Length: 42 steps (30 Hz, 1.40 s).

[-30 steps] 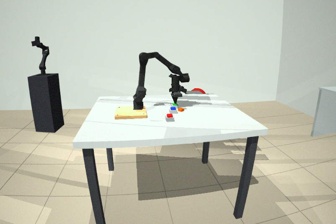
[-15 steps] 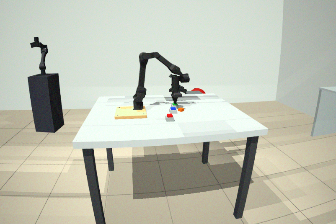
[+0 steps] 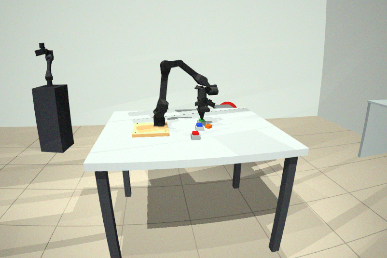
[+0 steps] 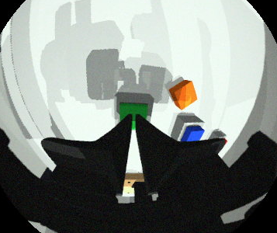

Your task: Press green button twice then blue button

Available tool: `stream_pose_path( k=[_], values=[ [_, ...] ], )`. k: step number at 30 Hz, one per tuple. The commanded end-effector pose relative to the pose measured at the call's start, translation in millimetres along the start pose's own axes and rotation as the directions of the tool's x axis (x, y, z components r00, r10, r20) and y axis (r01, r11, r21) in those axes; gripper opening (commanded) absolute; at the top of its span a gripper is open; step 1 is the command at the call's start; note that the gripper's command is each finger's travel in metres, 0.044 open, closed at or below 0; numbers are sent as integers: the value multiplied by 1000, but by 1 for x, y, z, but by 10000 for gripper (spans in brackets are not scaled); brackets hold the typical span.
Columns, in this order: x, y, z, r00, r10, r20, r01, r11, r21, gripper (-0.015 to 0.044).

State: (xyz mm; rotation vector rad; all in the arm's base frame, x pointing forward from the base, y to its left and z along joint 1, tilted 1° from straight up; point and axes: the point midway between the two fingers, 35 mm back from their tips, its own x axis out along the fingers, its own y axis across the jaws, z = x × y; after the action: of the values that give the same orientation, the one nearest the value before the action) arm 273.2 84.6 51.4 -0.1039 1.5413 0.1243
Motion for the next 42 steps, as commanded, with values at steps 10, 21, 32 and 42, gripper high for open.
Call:
stream_pose_path(
  k=[10,21,32,42],
  values=[
    [-30,0,-1,1000,2,-9,-2,1000,4,20],
    [-16,0,-1,1000,2,-9,-2,1000,4,20],
    [1,0,-1,1000,2,-9,-2,1000,4,20],
    [2,0,-2,1000,2,-9,-2,1000,4,20]
  ],
)
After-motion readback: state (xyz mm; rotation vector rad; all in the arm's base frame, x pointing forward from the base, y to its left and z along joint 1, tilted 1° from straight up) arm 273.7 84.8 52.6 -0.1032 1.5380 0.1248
